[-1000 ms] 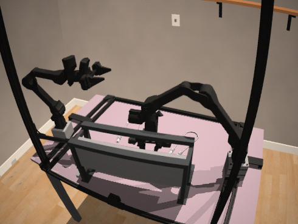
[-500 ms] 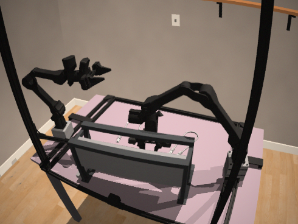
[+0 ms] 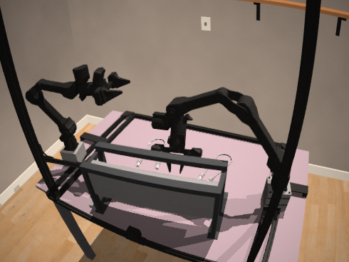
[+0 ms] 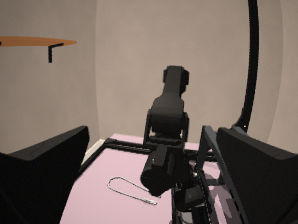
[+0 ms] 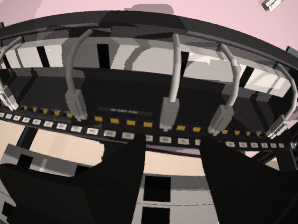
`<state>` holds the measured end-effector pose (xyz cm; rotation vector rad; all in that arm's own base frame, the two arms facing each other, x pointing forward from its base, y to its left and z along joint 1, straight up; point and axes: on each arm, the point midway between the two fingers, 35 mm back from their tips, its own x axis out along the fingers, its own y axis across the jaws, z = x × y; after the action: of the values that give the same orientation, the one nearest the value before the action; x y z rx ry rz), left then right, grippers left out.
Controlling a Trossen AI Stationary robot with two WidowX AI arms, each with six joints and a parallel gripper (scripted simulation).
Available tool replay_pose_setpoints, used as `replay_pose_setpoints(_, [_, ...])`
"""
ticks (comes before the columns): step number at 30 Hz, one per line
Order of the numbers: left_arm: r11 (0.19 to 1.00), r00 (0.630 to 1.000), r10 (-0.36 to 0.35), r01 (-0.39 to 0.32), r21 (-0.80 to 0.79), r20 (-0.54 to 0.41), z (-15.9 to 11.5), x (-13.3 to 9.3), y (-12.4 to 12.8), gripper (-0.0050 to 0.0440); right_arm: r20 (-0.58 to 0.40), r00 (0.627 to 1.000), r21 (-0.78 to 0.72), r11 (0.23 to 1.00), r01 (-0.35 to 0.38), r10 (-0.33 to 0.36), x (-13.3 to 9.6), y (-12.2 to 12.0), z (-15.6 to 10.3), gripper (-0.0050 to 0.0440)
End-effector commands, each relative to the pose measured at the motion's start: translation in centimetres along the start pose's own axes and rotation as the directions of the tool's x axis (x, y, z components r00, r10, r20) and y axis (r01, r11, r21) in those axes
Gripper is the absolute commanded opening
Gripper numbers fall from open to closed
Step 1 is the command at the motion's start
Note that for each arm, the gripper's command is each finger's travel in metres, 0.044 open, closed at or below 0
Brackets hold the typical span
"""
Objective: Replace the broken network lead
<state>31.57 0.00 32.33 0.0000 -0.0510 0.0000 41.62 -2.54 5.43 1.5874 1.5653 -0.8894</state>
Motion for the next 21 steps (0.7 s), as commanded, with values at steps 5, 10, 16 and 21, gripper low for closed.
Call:
replay_pose_setpoints(5, [1.0, 1.0, 0.0, 0.0, 0.0, 0.0, 0.0, 0.0, 0.0, 0.044, 0.003, 1.0, -0.005, 1.0, 0.01, -0.01, -0.2, -0.1, -0.2, 0.0176])
replay_pose_setpoints(10, [1.0, 1.0, 0.0, 0.0, 0.0, 0.0, 0.0, 0.0, 0.0, 0.044, 0.003, 1.0, -0.005, 1.0, 0.01, -0.01, -0.2, -0.1, -0.2, 0.0176])
replay_pose_setpoints(16, [1.0, 1.0, 0.0, 0.0, 0.0, 0.0, 0.0, 0.0, 0.0, 0.044, 0.096, 0.995, 0.015, 1.0, 0.005, -0.006, -2.8, -5.1, 1.8, 0.0176])
replay_pose_setpoints(21, [1.0, 1.0, 0.0, 0.0, 0.0, 0.0, 0.0, 0.0, 0.0, 0.044, 0.096, 0.995, 0.015, 1.0, 0.005, -0.006, -2.8, -5.1, 1.8, 0.0176])
